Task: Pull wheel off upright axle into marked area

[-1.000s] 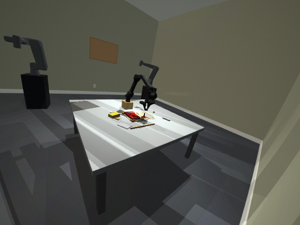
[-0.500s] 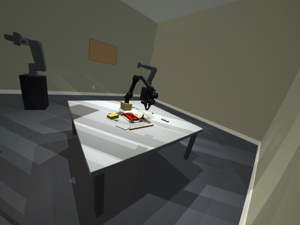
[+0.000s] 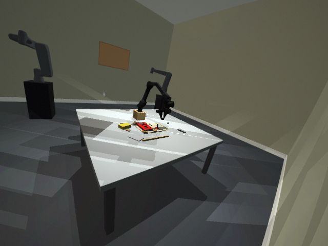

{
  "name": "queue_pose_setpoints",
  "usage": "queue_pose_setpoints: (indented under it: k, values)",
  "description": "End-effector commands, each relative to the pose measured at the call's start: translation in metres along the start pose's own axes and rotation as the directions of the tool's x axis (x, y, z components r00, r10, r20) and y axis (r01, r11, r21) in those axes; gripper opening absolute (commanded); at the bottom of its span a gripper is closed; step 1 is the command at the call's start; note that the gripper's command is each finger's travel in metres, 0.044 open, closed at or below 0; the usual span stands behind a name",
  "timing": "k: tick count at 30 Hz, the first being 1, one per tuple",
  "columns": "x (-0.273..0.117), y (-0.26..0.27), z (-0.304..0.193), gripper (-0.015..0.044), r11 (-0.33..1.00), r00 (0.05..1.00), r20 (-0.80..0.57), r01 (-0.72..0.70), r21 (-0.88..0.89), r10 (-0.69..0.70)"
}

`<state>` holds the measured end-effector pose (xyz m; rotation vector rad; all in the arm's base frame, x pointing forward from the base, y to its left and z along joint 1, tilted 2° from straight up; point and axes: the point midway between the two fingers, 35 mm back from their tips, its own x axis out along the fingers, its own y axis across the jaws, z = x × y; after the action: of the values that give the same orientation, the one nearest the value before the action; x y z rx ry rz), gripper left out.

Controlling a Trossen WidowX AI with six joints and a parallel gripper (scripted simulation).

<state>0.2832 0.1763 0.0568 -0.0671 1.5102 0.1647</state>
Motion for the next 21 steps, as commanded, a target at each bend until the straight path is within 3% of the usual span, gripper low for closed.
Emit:
queue_pose_setpoints:
  k: [1,17,21]
  values:
    - [0.010,-0.001,-0.003,0.0000,1.000,1.000,-0.008,0.009,0.005,-0.009]
    - [0.091,-0.002,-0.003,0.0000,1.000,1.000,-0.009,0.009,0.005,-0.009]
    - [0.095,-0.002,-0.004,0.0000,1.000,1.000,-0.009,0.009,0.005,-0.009]
